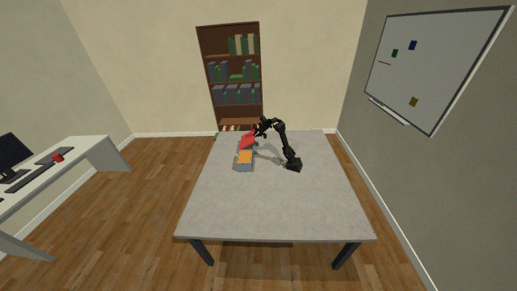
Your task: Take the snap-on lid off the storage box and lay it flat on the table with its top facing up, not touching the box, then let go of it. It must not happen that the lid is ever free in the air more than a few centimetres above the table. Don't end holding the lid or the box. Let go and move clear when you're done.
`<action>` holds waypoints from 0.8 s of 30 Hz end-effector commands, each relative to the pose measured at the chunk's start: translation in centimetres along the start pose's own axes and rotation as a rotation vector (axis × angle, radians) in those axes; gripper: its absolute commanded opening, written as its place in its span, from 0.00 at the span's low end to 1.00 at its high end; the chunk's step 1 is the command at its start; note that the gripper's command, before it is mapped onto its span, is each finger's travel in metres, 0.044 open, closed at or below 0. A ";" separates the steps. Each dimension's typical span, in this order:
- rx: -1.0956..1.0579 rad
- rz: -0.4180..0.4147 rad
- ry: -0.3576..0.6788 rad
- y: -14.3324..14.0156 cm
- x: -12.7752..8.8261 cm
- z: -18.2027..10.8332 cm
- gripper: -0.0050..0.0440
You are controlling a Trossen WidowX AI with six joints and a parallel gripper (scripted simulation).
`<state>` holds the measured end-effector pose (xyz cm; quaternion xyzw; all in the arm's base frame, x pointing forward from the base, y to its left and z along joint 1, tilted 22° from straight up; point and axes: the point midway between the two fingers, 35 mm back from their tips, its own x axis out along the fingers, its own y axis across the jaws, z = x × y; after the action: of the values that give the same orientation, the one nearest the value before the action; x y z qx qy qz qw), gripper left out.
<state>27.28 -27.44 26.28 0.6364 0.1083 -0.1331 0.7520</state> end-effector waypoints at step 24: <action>0.005 0.003 0.001 -1.7 1.5 0.0 0.00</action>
<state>27.94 -27.73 24.55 0.6362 0.1081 -0.1330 0.7523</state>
